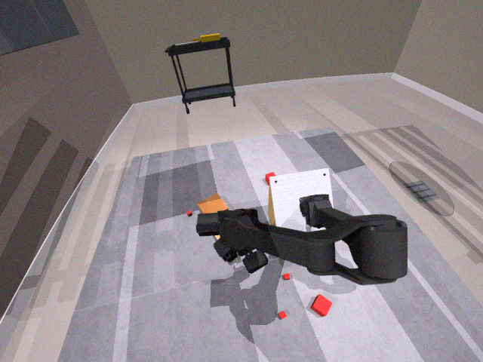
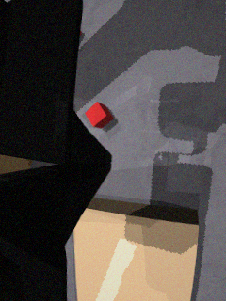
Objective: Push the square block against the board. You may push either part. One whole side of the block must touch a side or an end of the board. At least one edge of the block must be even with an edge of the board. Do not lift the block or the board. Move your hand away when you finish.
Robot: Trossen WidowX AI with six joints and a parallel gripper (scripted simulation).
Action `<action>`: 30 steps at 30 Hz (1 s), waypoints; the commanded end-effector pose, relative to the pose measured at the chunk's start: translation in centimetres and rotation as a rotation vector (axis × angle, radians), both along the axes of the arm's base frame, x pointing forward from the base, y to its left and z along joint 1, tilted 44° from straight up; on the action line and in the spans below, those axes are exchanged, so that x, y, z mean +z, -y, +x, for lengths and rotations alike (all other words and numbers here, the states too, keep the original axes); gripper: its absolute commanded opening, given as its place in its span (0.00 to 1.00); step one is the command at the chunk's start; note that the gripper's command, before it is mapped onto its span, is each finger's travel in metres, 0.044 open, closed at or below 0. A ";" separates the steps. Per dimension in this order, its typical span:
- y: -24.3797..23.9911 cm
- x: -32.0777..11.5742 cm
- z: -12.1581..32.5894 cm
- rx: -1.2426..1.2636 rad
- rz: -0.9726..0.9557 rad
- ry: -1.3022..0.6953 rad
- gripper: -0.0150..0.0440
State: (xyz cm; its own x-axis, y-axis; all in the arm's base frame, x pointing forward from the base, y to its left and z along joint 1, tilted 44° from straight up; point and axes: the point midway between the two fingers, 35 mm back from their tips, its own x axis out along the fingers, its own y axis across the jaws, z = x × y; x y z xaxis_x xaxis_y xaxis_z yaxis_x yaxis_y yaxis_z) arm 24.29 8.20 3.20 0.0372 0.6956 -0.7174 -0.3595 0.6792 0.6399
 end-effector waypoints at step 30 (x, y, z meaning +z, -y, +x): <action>-1.8 -3.2 0.5 -0.685 0.035 -0.663 0.25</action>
State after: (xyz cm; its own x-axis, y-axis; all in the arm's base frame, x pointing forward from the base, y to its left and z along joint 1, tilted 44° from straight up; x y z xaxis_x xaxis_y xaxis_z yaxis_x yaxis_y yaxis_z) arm 25.13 9.72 0.59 0.0466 0.6945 -0.7180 0.4571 0.6242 0.6335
